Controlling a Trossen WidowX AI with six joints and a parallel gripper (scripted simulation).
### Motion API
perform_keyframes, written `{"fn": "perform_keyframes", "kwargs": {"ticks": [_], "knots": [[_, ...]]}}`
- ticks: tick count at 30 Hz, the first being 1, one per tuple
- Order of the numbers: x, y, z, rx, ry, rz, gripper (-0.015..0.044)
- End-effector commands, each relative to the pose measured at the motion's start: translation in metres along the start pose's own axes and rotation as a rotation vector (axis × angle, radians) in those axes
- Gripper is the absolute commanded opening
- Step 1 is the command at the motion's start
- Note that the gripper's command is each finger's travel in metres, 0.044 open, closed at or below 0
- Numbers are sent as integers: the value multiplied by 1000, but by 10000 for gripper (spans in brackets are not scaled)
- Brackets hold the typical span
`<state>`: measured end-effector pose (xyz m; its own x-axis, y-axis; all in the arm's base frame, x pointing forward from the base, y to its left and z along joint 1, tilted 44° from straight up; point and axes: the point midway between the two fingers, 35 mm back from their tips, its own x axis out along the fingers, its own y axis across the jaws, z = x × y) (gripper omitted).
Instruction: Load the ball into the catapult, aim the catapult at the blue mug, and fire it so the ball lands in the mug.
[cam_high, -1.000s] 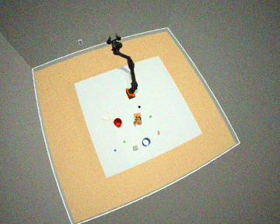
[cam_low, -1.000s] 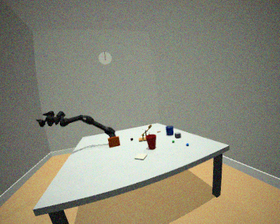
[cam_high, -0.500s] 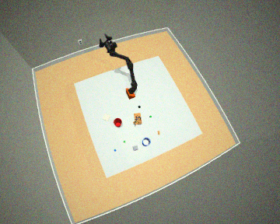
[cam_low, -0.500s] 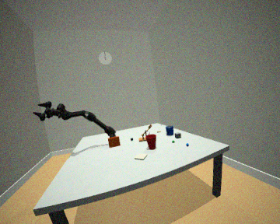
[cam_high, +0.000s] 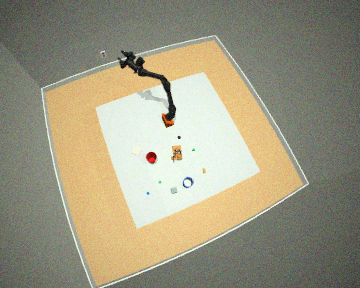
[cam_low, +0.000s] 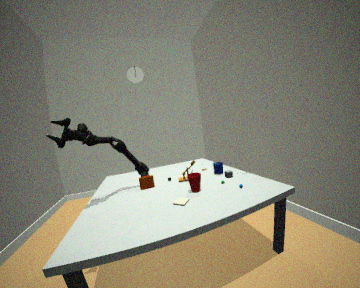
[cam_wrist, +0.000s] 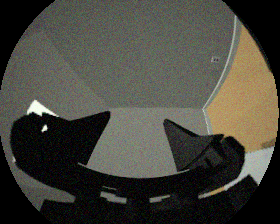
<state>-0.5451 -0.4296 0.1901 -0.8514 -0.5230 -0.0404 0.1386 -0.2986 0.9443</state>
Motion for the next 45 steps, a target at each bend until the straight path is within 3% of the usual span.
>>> {"fn": "perform_keyframes", "kwargs": {"ticks": [1, 20, 33, 45], "knots": [[-7, 6, -40, -61, 90, -17, 440], [-95, 7, -246, -407, 599, -91, 440], [-200, -2, -360, -635, 963, -90, 440], [-317, -13, -435, -870, 1300, -27, 440]]}}
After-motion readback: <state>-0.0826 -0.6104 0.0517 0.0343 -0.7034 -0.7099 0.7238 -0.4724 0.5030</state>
